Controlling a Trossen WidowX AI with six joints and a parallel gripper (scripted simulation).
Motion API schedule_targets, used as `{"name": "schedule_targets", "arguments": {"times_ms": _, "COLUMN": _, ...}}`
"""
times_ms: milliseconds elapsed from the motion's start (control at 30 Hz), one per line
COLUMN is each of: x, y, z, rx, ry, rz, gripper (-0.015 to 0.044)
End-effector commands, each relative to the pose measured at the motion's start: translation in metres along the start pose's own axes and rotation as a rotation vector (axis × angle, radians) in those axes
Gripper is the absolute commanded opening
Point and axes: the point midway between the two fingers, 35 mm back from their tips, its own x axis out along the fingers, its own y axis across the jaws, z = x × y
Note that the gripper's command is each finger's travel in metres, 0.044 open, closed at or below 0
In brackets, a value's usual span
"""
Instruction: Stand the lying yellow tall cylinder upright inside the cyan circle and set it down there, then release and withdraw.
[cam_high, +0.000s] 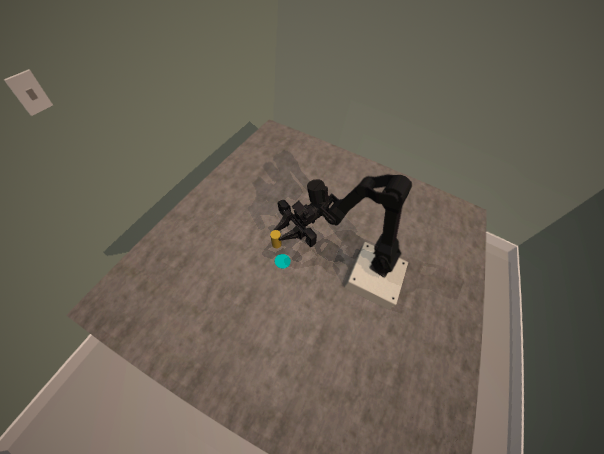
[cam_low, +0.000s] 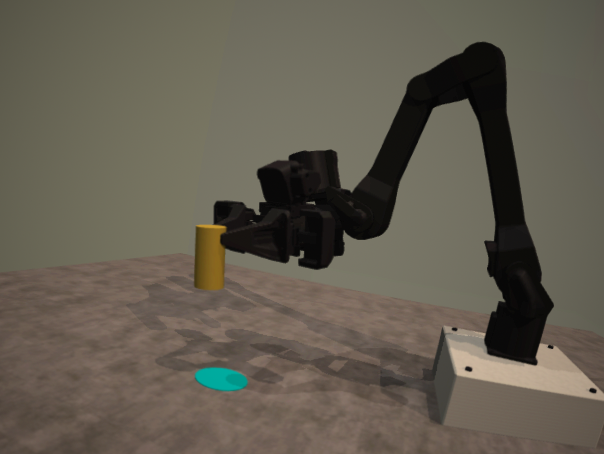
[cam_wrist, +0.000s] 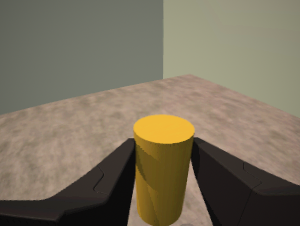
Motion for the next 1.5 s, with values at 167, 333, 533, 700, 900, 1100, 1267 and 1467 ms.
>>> {"name": "schedule_targets", "arguments": {"times_ms": 167, "x": -0.007, "y": 0.009, "z": 0.0, "rx": -0.012, "ry": -0.024, "rz": 0.024, "gripper": 0.0105}}
{"name": "schedule_targets", "arguments": {"times_ms": 333, "x": -0.011, "y": 0.014, "z": 0.001, "rx": -0.022, "ry": -0.036, "rz": 0.038, "gripper": 0.0105}}
{"name": "schedule_targets", "arguments": {"times_ms": 533, "x": -0.016, "y": 0.021, "z": 0.001, "rx": -0.035, "ry": -0.049, "rz": 0.054, "gripper": 0.0105}}
{"name": "schedule_targets", "arguments": {"times_ms": 700, "x": -0.019, "y": 0.026, "z": 0.001, "rx": -0.045, "ry": -0.058, "rz": 0.066, "gripper": 0.0105}}
{"name": "schedule_targets", "arguments": {"times_ms": 900, "x": -0.019, "y": 0.026, "z": 0.001, "rx": -0.045, "ry": -0.058, "rz": 0.066, "gripper": 0.0105}}
{"name": "schedule_targets", "arguments": {"times_ms": 1100, "x": -0.019, "y": 0.026, "z": 0.001, "rx": -0.045, "ry": -0.058, "rz": 0.066, "gripper": 0.0105}}
{"name": "schedule_targets", "arguments": {"times_ms": 1267, "x": -0.019, "y": 0.026, "z": 0.001, "rx": -0.045, "ry": -0.058, "rz": 0.066, "gripper": 0.0105}}
{"name": "schedule_targets", "arguments": {"times_ms": 1467, "x": -0.016, "y": 0.023, "z": -0.014, "rx": -0.039, "ry": -0.056, "rz": 0.067, "gripper": 0.0105}}
